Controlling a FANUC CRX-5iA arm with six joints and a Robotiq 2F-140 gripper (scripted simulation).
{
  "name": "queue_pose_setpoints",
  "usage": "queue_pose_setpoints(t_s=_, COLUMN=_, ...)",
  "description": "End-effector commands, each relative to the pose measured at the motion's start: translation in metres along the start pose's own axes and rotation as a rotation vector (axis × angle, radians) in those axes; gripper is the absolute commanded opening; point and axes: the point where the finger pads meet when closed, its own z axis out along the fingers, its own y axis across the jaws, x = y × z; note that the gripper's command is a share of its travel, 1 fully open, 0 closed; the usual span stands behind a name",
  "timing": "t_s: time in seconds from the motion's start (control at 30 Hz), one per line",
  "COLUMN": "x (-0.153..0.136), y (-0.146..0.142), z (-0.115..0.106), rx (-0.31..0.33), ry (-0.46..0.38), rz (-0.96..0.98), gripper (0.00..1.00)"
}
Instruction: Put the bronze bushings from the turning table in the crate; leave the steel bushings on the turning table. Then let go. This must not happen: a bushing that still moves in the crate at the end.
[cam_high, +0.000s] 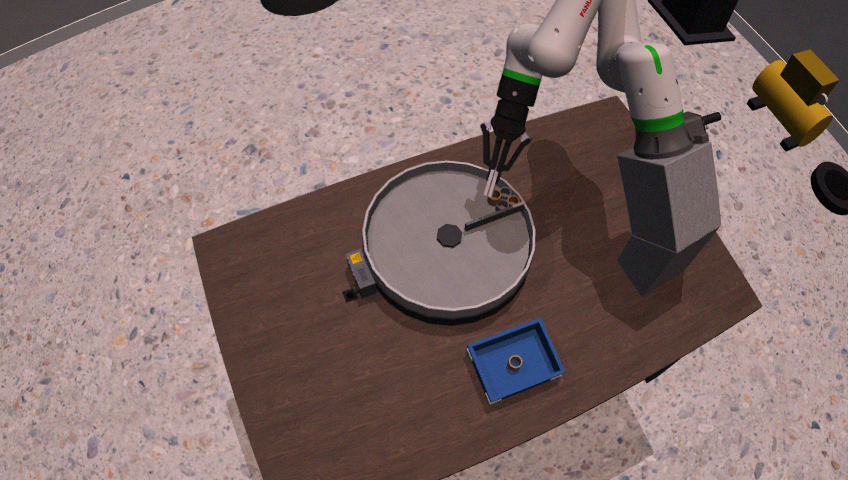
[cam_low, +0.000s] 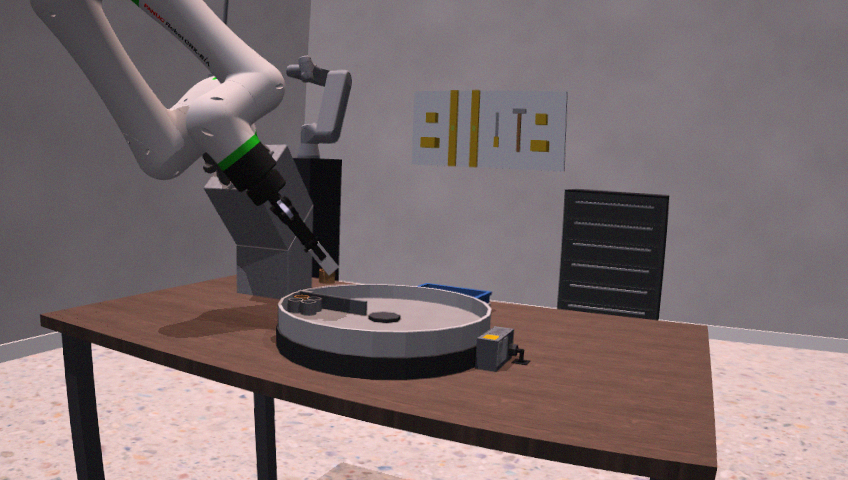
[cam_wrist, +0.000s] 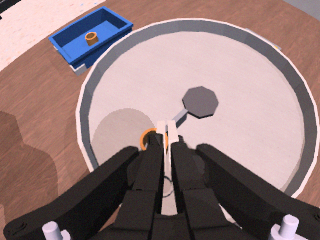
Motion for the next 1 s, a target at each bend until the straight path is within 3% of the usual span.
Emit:
queue_pose_setpoints(t_s=0.0, x=0.000, y=0.000, z=0.000, rx=0.000, ry=0.000, rz=0.000, gripper=0.00)
queue_pose_setpoints(t_s=0.27, x=0.005, y=0.000, z=0.003, rx=0.000, ry=0.009, rz=0.003, gripper=0.00)
queue_pose_setpoints(t_s=0.43, x=0.027, y=0.000, z=0.015, rx=0.002, ry=0.046, rz=0.018, gripper=0.00)
queue_pose_setpoints(t_s=0.63, x=0.080, y=-0.005, z=0.043, rx=0.006, ry=0.125, rz=0.061, gripper=0.00)
queue_pose_setpoints(t_s=0.7, x=0.080, y=-0.005, z=0.043, rx=0.006, ry=0.125, rz=0.061, gripper=0.00)
queue_pose_setpoints(t_s=0.97, x=0.175, y=-0.032, z=0.097, rx=0.005, ry=0.222, rz=0.159, gripper=0.00)
